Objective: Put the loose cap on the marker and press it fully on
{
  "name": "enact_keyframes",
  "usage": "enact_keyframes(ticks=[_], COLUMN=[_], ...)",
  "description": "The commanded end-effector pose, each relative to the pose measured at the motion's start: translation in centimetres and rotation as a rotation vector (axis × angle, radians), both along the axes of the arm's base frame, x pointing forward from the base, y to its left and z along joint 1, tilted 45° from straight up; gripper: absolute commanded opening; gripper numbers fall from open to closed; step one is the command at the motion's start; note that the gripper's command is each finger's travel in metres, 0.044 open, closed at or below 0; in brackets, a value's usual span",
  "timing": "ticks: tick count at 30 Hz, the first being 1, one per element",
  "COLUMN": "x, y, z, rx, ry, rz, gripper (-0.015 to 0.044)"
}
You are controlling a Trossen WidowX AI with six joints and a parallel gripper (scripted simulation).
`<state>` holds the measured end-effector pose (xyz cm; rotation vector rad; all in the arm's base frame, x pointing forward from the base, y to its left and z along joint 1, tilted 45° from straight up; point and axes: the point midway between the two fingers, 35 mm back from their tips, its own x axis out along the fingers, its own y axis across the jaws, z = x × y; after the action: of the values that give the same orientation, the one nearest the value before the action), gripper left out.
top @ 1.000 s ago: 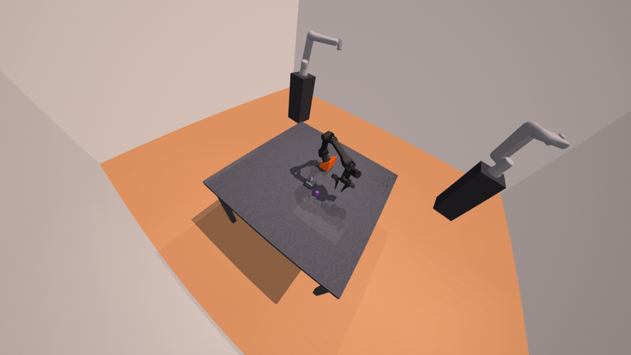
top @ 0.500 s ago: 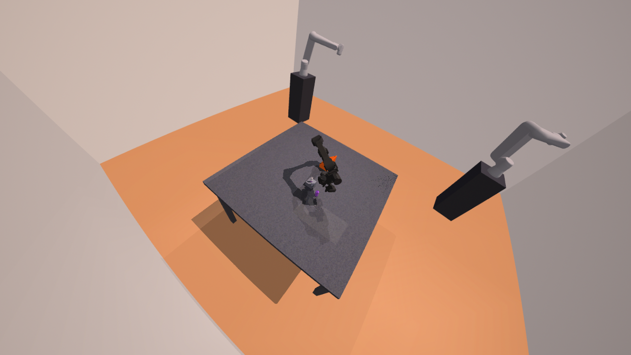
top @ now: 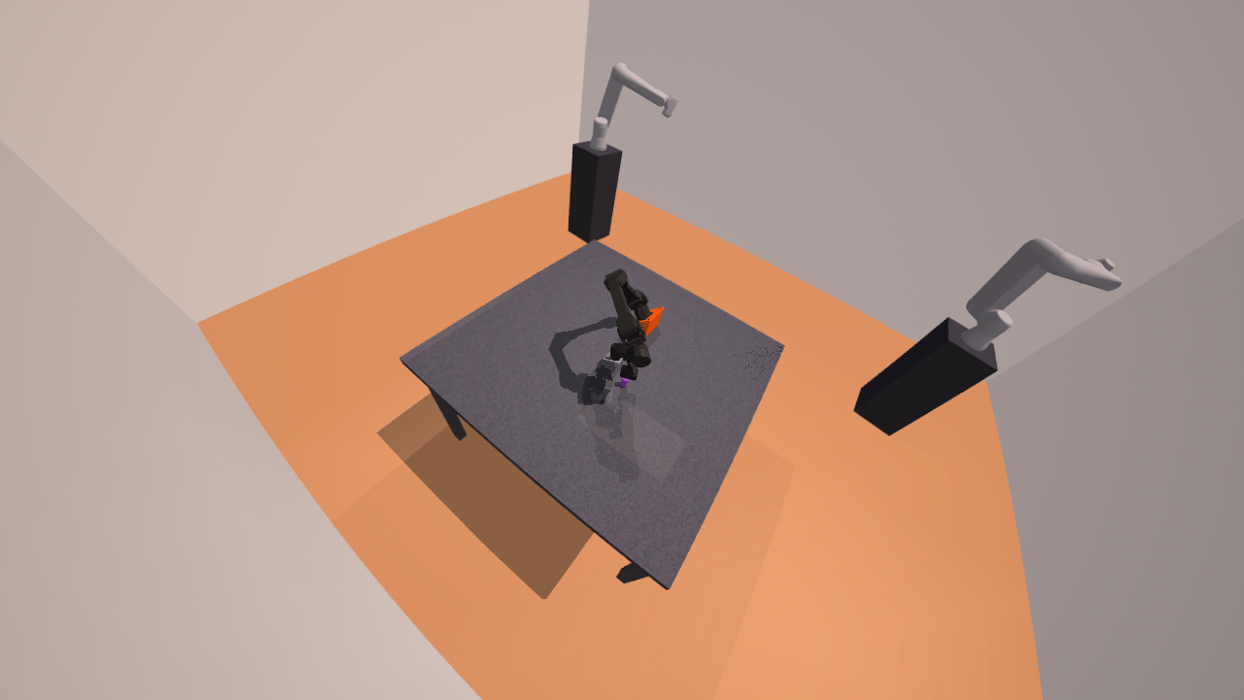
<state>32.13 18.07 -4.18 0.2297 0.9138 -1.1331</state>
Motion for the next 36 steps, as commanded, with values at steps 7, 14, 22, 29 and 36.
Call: enact_keyframes(ticks=[7,14,22,29,36], x=[0.3,0.4,0.5,0.7,0.7], y=[-2.7,-3.2,-4.0,-4.8,-5.6], z=[-2.4,-2.9,-3.9,-4.7,-5.5], rx=[-0.012,-0.012,-0.012,-0.013,-0.013], ry=[0.007,0.007,0.007,0.006,0.006], rz=[-0.010,-0.010,-0.009,-0.009,-0.009], gripper=[0.0241,0.0241,0.0241,0.0241,0.0241])
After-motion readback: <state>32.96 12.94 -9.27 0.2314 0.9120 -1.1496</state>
